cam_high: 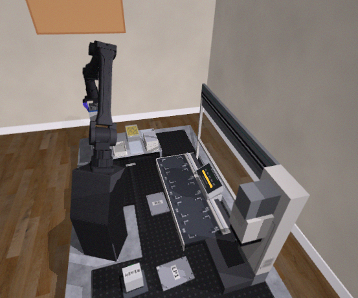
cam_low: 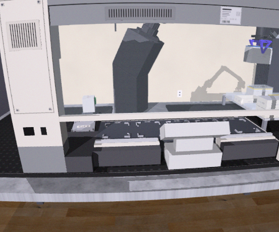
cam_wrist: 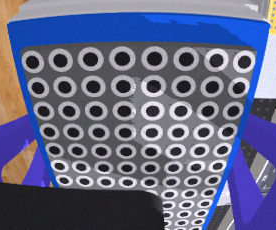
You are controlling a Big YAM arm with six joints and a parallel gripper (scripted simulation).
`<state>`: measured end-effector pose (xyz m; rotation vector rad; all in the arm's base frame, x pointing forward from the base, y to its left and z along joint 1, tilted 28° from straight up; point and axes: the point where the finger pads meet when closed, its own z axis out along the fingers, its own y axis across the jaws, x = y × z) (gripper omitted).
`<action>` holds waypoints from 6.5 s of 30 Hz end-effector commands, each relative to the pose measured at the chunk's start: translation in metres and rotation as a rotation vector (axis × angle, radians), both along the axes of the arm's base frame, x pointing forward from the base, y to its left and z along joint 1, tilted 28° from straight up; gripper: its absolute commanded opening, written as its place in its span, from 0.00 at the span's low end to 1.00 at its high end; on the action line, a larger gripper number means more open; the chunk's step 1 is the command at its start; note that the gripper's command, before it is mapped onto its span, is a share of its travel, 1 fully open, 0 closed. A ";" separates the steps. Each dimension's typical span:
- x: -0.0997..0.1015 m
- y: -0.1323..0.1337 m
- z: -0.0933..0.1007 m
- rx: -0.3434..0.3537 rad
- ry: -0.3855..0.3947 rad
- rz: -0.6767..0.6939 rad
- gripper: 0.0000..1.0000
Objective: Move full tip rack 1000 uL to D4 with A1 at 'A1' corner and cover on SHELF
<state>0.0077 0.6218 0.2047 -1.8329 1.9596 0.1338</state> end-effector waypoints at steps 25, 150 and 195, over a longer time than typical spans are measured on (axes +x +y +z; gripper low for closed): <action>-0.017 -0.107 -0.014 0.091 0.010 0.013 0.00; 0.257 -0.290 -0.026 0.064 -0.042 0.032 0.00; 0.252 -0.476 -0.120 0.042 -0.046 0.030 0.00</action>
